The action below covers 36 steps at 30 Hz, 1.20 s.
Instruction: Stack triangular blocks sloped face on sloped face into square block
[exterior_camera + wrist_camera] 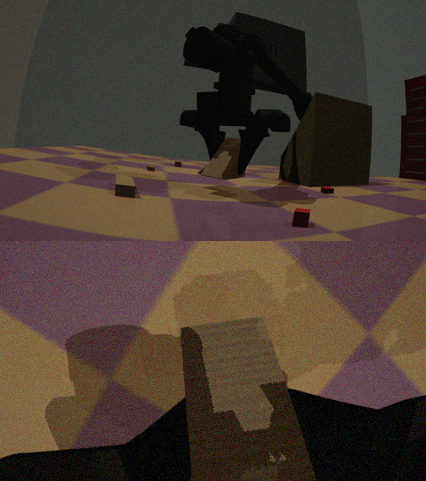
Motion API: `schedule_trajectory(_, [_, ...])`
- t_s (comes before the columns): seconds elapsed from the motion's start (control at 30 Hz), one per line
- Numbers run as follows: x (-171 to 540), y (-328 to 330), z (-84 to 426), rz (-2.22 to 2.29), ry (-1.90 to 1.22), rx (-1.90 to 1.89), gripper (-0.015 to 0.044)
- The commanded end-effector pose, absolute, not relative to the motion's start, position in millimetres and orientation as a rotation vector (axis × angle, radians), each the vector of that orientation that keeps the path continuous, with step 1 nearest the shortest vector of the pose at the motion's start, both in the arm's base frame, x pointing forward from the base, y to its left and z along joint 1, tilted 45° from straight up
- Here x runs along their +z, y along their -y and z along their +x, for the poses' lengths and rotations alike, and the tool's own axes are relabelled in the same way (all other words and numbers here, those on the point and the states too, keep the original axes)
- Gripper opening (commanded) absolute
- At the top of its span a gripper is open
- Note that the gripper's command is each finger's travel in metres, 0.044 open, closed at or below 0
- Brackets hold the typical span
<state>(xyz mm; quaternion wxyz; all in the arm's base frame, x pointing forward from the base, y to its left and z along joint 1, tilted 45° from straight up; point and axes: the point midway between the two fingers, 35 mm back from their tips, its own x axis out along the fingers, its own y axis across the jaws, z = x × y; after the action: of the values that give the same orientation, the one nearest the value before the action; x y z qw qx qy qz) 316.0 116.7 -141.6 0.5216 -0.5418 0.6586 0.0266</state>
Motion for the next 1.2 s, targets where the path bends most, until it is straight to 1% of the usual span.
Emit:
schedule_trajectory(0.0, [-141.6,-117.0,316.2,-1.384,-1.591,0.155,0.0])
schedule_trajectory(0.6, [-141.6,-117.0,316.2,-1.73,-1.617,0.551,0.0])
schedule_trajectory(1.17, [-141.6,-117.0,316.1,-2.032,-1.579,0.955,0.0])
